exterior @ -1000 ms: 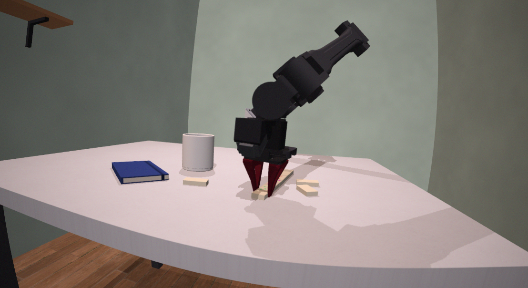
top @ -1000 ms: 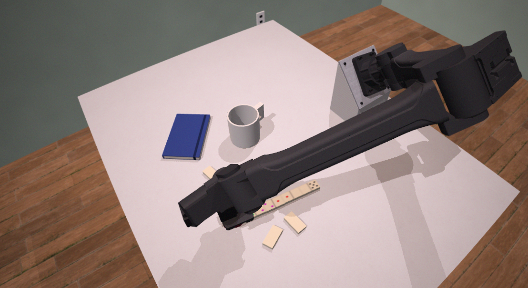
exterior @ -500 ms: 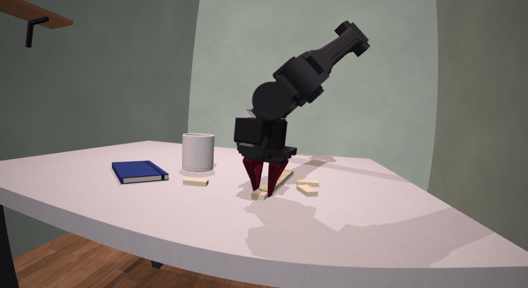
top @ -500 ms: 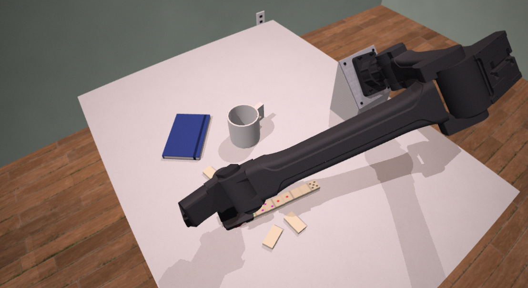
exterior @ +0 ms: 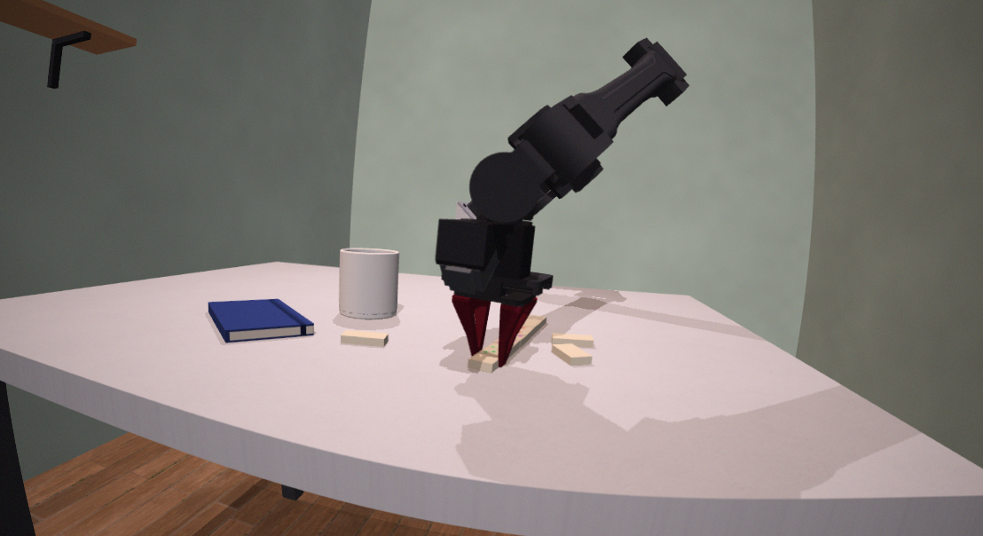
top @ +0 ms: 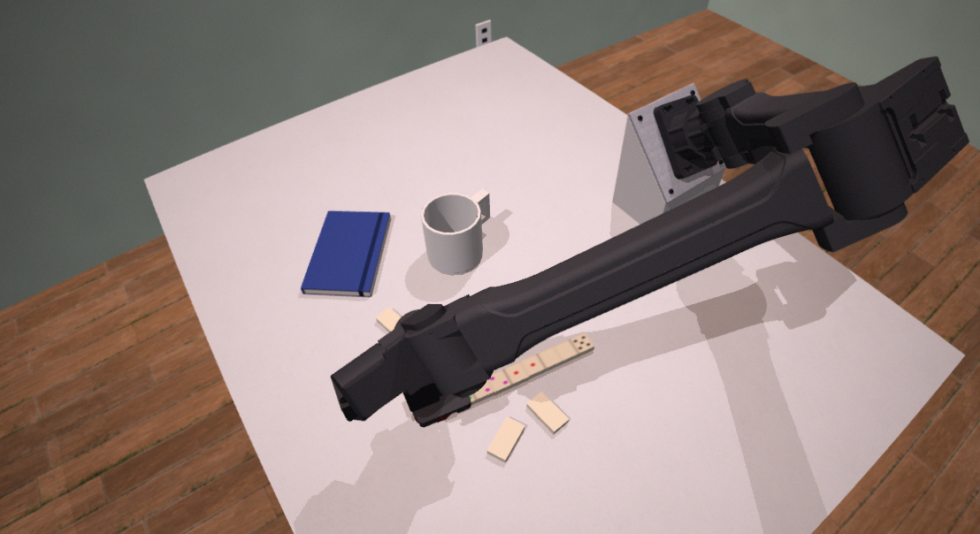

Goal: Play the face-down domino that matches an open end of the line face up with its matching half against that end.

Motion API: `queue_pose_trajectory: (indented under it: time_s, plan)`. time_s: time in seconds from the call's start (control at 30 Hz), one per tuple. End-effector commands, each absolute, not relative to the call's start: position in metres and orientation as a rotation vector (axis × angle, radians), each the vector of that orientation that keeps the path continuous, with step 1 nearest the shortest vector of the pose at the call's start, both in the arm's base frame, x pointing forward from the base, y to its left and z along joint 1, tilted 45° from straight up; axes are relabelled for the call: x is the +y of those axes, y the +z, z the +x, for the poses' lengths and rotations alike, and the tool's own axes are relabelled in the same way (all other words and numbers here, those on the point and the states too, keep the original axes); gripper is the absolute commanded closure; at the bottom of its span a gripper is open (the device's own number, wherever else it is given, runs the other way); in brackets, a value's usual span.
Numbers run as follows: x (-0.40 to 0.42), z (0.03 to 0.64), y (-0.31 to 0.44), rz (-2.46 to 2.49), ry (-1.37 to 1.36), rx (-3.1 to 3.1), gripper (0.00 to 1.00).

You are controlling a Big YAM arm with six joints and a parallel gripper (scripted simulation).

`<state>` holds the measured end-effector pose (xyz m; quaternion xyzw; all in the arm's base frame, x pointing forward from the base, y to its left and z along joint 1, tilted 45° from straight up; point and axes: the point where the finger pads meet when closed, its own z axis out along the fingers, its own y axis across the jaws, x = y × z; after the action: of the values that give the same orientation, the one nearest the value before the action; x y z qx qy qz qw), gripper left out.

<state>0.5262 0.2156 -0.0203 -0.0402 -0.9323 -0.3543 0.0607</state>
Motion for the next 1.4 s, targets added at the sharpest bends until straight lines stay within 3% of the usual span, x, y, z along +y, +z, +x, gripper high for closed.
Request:
queue_pose_trajectory:
  time_s: [0.0, 1.37]
  plan:
    - [0.225, 0.533, -0.007, -0.092, -1.078, -2.840, 0.78]
    - [0.227, 0.533, -0.005, -0.086, -1.076, -2.843, 0.78]
